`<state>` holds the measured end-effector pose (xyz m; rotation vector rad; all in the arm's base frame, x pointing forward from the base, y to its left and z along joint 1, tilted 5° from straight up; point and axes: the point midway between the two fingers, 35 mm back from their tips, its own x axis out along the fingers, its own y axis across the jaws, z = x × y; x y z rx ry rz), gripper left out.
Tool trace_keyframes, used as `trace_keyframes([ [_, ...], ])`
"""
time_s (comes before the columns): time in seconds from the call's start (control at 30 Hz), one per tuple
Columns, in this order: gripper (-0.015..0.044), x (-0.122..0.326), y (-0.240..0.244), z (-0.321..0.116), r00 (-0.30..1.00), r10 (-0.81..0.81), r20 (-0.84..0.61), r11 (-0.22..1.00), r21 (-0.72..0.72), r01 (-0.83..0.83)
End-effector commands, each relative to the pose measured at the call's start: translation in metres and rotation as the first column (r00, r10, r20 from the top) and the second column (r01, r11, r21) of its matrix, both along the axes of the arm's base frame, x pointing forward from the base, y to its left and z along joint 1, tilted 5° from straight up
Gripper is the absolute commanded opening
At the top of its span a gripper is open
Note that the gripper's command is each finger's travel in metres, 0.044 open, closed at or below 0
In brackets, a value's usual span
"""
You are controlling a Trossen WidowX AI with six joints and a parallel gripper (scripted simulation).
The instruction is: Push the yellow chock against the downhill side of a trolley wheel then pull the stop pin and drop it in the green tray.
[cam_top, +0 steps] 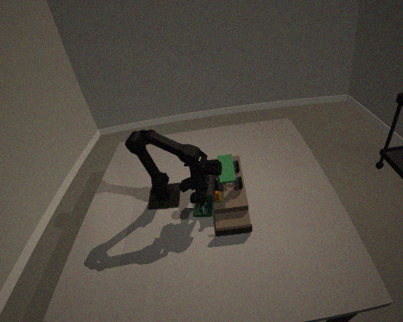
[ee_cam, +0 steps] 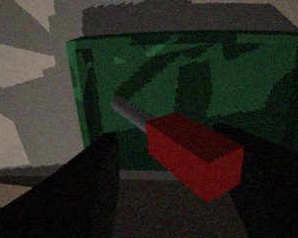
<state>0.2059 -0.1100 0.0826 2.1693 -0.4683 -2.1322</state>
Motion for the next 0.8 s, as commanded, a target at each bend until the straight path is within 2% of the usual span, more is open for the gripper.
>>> trace_keyframes([
  [0.0,0.0190,0.000,0.002,-0.002,1.000,-0.001,-0.002,1.000,-0.003,0.001],
  [0.77,0.0190,0.003,0.013,-0.011,1.000,-0.001,-0.001,1.000,-0.001,0.001],
])
